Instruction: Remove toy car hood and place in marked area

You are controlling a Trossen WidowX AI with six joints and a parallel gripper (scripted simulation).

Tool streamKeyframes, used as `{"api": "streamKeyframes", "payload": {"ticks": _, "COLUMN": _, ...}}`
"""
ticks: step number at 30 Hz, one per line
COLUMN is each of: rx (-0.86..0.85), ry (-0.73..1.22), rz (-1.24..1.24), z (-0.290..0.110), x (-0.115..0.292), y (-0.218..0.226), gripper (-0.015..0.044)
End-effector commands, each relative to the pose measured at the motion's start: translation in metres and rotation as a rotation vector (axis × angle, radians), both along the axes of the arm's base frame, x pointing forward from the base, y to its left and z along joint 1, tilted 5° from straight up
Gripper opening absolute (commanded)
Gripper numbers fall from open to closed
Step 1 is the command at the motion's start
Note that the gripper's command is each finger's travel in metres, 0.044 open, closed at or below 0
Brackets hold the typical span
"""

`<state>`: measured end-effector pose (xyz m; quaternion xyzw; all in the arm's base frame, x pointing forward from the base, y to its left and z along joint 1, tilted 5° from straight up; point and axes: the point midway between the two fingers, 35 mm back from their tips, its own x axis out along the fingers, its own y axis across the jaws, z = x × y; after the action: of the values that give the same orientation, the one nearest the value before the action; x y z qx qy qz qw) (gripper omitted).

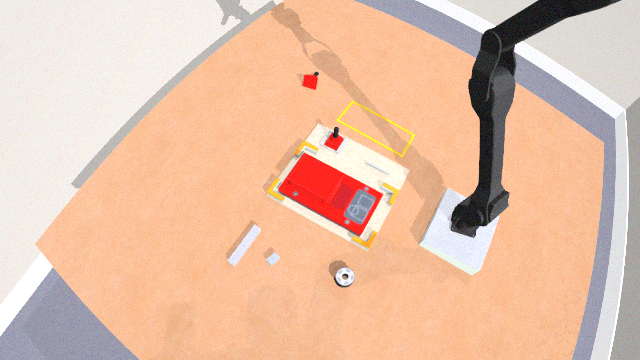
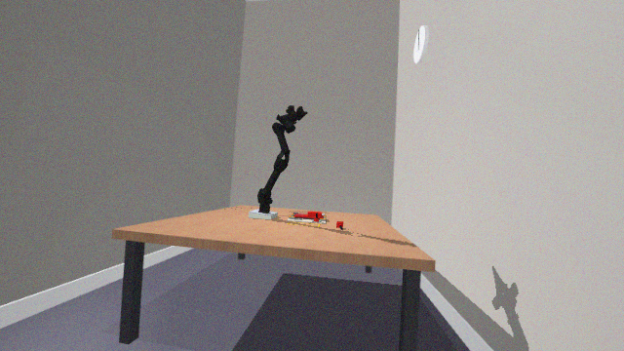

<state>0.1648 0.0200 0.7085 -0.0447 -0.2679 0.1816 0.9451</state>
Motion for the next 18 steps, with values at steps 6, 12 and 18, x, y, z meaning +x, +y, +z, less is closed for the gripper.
{"api": "streamKeyframes", "payload": {"ticks": 6, "rx": -0.018, "ry": -0.065, "rz": -0.076, "z": 0.009, "x": -0.023, "y": 0.005, "gripper": 0.0157}}
{"api": "streamKeyframes", "payload": {"ticks": 12, "rx": -0.016, "ry": -0.176, "rz": -0.131, "z": 0.025, "x": -0.054, "y": 0.021, "gripper": 0.0315}}
{"api": "streamKeyframes", "payload": {"ticks": 18, "rx": -0.051, "ry": -0.321, "rz": -0.175, "z": 0.037, "x": -0.091, "y": 0.062, "gripper": 0.0440}}
